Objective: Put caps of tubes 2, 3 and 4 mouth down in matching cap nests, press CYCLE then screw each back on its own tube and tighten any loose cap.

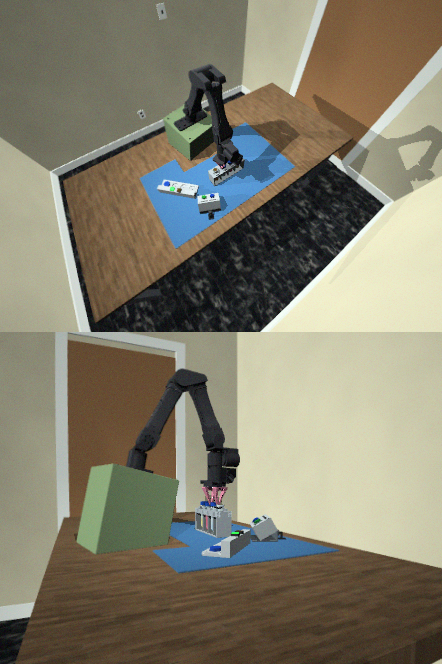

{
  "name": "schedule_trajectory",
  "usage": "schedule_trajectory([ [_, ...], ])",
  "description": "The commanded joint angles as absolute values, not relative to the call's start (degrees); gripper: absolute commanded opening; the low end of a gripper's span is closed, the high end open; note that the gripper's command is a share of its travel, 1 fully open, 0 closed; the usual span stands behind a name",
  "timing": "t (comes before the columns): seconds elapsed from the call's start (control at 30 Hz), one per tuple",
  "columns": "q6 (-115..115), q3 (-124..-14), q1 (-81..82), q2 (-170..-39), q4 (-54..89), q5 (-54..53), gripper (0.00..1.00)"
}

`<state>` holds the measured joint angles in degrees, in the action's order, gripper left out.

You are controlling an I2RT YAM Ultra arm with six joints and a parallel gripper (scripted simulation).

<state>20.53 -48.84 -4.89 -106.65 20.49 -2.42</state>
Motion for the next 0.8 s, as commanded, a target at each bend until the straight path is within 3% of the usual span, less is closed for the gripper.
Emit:
schedule_trajectory([
  [0.0, 20.98, -49.12, -4.99, -106.15, 20.48, -2.42, 0.0],
  [0.27, 21.0, -49.12, -5.0, -106.15, 20.48, -2.43, 0.0],
  [0.77, -16.22, -49.13, -5.03, -106.14, 20.49, -2.43, 0.0],
])
